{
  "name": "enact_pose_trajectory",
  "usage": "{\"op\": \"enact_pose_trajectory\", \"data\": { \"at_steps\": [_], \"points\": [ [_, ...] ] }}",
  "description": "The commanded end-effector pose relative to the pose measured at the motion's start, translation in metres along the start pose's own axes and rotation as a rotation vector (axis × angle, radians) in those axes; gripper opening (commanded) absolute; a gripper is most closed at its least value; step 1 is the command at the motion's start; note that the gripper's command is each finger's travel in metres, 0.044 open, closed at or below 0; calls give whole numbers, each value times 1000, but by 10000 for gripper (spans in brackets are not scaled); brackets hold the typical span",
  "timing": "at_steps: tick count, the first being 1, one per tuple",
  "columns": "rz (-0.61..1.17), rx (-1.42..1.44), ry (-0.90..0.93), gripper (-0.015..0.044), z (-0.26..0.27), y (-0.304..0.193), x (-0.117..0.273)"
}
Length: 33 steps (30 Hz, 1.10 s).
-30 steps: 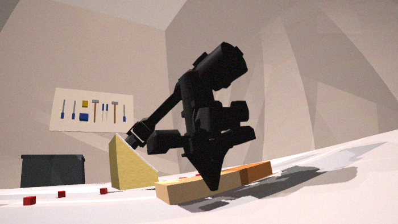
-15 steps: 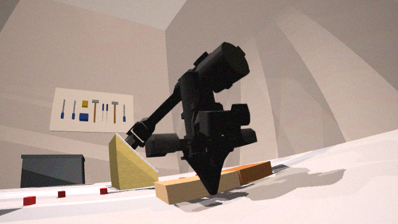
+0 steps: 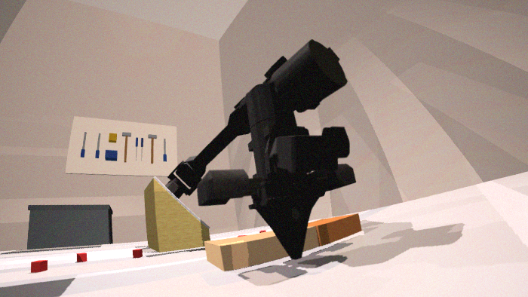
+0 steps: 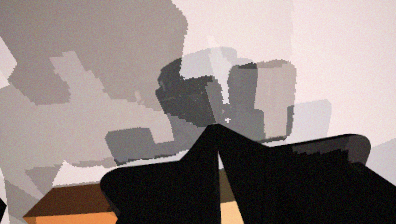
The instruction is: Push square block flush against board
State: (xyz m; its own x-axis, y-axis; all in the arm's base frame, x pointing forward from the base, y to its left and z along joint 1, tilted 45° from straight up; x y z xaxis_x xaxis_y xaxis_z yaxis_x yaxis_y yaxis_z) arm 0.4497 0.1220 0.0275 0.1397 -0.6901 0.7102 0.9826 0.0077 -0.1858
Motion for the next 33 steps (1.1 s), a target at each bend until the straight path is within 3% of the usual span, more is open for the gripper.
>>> {"op": "enact_pose_trajectory", "data": {
  "at_steps": [1,9,13,20,33],
  "points": [
    [-3,7,4,0,2,8,1],
    [-1,2,0,0,1,12,3],
    [-4,7,2,0,0,12,53],
    [-9,-7,6,0,-5,11,54],
    [-2,5,3,0,-5,-86,60]
  ]
}}
Point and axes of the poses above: the point midway between the two fingers, 35 mm back from their tips, its own x axis back along the fingers, its own z axis across the jaws, y = z × x, the point moved 10 cm from there along x, back along the fingers, and after that the axes turned 5 degrees about -x, right-handed, at the moved point
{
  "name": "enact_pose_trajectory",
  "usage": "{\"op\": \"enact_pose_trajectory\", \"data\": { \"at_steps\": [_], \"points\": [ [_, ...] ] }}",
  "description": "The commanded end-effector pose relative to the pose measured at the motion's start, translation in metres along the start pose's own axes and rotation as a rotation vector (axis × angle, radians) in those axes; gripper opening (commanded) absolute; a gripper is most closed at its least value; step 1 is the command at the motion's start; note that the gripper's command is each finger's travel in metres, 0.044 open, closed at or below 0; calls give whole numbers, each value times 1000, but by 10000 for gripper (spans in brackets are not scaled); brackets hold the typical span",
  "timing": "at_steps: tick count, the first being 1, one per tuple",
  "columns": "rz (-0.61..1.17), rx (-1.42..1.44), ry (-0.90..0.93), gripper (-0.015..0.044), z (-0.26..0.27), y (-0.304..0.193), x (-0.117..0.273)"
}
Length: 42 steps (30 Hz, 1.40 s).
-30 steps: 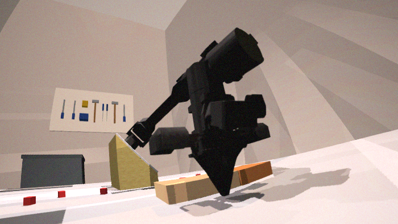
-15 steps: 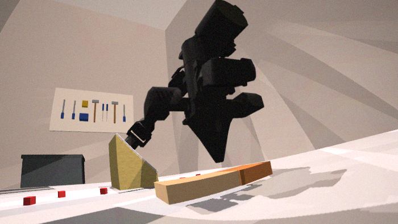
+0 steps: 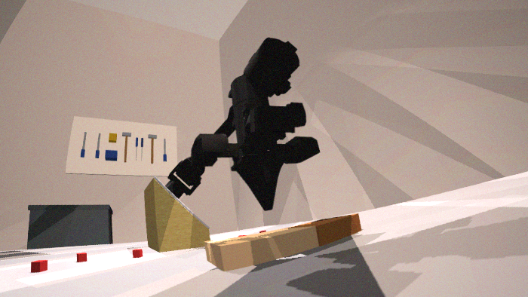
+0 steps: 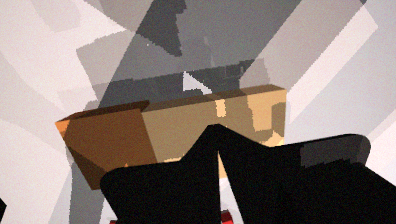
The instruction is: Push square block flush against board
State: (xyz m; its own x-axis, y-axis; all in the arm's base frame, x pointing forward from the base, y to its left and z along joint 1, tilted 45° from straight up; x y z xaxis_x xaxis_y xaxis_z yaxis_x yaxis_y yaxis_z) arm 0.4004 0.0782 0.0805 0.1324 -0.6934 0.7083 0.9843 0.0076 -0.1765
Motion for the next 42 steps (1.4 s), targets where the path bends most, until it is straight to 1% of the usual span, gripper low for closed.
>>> {"op": "enact_pose_trajectory", "data": {
  "at_steps": [1,8,10,14,15,18,20,27,42],
  "points": [
    [6,0,-1,0,-4,-36,-1],
    [10,6,-3,0,-15,-104,-6],
    [11,7,-3,0,-17,-111,-6],
    [11,7,-3,0,-17,-111,-9],
    [10,7,-4,0,-17,-110,-16],
    [11,7,-1,0,-17,-112,-53],
    [12,7,0,0,-17,-113,-61],
    [12,7,0,0,-17,-110,-61],
    [11,8,0,0,-14,-90,-61]
  ]
}}
Point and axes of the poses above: the point midway between the two fingers, 35 mm back from their tips, its own x axis back along the fingers, its own z axis across the jaws, y = z × x, the point moved 10 cm from there along x, back along the fingers, and after that the axes turned 5 degrees about -x, right-handed, at the moved point
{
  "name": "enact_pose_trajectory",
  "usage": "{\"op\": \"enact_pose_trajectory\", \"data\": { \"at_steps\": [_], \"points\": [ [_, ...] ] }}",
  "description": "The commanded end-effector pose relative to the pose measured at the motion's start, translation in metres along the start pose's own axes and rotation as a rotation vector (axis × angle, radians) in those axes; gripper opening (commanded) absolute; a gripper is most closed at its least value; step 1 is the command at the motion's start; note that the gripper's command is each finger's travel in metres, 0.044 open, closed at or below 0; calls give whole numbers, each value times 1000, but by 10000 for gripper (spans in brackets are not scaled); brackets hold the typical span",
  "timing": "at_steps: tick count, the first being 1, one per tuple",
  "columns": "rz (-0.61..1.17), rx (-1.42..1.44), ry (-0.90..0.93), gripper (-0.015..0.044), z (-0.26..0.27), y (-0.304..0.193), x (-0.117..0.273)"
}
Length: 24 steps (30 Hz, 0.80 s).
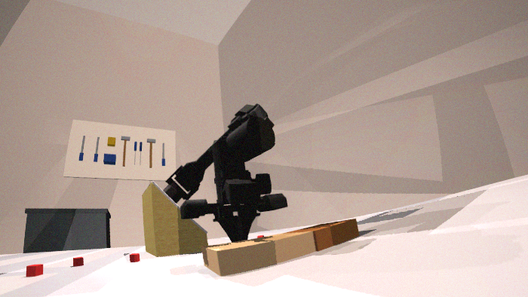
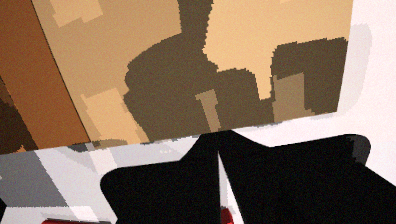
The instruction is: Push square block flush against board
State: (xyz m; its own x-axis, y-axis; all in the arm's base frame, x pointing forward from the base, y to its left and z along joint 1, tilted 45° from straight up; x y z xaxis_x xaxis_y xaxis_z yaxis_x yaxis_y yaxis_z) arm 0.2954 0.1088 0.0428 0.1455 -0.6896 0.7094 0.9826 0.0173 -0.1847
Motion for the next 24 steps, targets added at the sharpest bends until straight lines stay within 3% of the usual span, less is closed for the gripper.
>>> {"op": "enact_pose_trajectory", "data": {
  "at_steps": [1,24],
  "points": [
    [-2,6,5,0,2,8,0],
    [-1,6,4,0,0,-12,0]
  ]
}}
Point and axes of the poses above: the point midway between the two fingers, 35 mm back from their tips, its own x axis back along the fingers, its own z axis across the jaws, y = z × x, the point moved 10 cm from there along x, back along the fingers, and after that the axes turned 5 degrees about -x, right-handed, at the moved point
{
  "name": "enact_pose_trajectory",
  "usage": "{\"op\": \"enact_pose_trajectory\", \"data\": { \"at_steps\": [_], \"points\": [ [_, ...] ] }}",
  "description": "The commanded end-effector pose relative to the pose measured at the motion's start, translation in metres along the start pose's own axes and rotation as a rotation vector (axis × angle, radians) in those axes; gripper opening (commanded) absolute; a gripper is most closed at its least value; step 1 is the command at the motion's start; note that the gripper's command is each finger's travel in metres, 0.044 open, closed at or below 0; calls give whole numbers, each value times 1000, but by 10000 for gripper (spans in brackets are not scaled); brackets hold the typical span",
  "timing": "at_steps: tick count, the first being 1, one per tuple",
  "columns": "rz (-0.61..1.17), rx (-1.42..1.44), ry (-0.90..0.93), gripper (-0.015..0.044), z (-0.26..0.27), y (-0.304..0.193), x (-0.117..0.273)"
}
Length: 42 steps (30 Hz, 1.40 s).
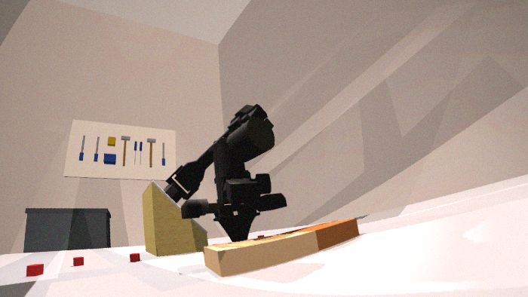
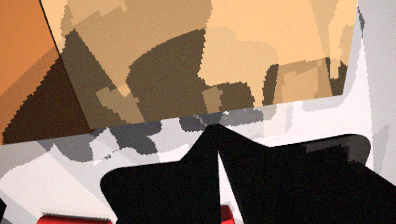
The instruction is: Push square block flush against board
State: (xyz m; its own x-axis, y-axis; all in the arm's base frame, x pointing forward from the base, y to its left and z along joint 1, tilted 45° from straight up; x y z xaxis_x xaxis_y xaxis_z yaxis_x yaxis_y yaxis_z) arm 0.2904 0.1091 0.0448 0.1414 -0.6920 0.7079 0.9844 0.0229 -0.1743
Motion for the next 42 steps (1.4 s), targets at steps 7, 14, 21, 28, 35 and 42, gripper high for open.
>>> {"op": "enact_pose_trajectory", "data": {
  "at_steps": [7,14,21,28,35,42],
  "points": [
    [3,-6,1,0,-3,-18,0],
    [3,-7,1,0,-5,-29,0],
    [0,-2,-2,0,-4,-29,9],
    [3,-6,0,0,-4,-30,55],
    [0,71,1,0,-9,-23,52],
    [-2,310,-3,0,-18,-5,54]
  ]
}}
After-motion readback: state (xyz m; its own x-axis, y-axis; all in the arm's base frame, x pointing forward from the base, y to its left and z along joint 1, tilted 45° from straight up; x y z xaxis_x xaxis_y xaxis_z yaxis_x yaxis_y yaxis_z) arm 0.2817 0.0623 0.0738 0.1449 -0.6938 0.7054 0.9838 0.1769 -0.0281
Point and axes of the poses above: the point midway between the two fingers, 35 mm back from their tips, its own x axis back along the fingers, its own z axis across the jaws, y = z × x, the point moved 10 cm from there along x, back along the fingers, and after that the axes turned 5 degrees about -x, right-handed, at the moved point
